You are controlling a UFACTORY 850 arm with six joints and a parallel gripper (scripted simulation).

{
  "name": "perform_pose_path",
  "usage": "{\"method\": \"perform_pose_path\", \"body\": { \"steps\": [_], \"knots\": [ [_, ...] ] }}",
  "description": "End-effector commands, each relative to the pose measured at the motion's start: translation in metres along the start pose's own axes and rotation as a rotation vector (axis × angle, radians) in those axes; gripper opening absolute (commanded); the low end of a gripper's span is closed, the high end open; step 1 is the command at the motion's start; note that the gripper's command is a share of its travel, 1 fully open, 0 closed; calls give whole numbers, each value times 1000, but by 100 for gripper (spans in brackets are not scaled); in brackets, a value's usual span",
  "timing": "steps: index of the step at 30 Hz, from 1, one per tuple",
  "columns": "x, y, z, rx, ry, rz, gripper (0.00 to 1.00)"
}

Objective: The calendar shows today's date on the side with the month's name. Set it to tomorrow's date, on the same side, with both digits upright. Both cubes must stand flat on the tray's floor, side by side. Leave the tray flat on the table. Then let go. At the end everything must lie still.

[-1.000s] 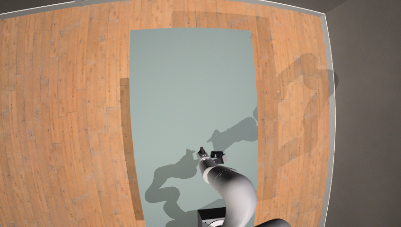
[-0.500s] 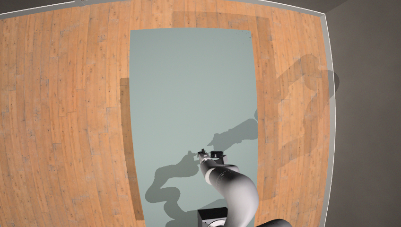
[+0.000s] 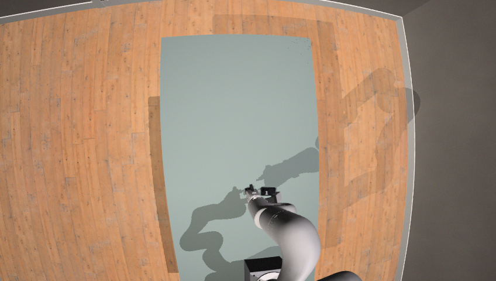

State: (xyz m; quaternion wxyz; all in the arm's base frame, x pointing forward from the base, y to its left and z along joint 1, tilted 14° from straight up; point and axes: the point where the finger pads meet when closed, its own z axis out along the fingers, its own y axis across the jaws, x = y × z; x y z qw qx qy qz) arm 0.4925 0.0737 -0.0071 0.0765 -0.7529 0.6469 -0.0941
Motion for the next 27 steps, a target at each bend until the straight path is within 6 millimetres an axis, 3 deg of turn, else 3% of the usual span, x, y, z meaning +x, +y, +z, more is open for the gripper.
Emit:
{"method": "perform_pose_path", "body": {
  "steps": [1, 27],
  "knots": [
    [0, -1, 0, 1, 0, 0, 47],
    [0, 0, 8, 3, -2, 0, 47]
  ]
}}
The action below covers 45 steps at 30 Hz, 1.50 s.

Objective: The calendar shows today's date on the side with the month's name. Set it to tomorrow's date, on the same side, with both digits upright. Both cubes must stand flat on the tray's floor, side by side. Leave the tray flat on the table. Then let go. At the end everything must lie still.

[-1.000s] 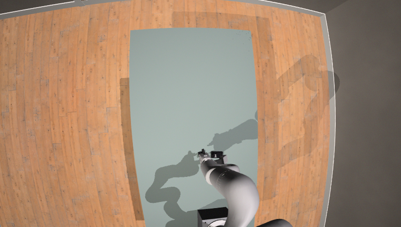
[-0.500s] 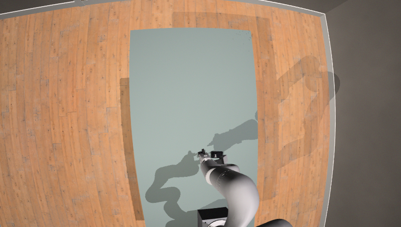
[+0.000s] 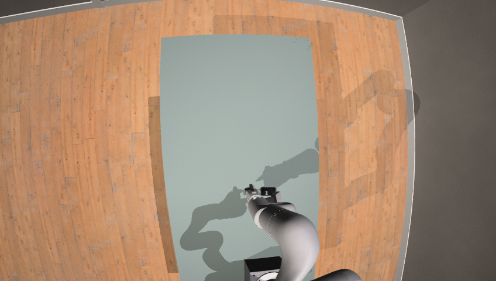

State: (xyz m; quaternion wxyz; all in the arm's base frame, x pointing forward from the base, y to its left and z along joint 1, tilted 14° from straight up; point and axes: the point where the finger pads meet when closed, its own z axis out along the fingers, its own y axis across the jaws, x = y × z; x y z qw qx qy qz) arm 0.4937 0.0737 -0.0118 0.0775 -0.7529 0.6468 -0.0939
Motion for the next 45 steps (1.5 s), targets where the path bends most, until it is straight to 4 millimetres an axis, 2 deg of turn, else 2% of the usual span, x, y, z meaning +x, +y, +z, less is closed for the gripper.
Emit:
{"method": "perform_pose_path", "body": {
  "steps": [1, 29, 45],
  "knots": [
    [0, -1, 3, 1, -1, 0, 47],
    [0, 1, 42, 1, -1, 0, 47],
    [0, 1, 48, 1, -1, 0, 47]
  ]
}}
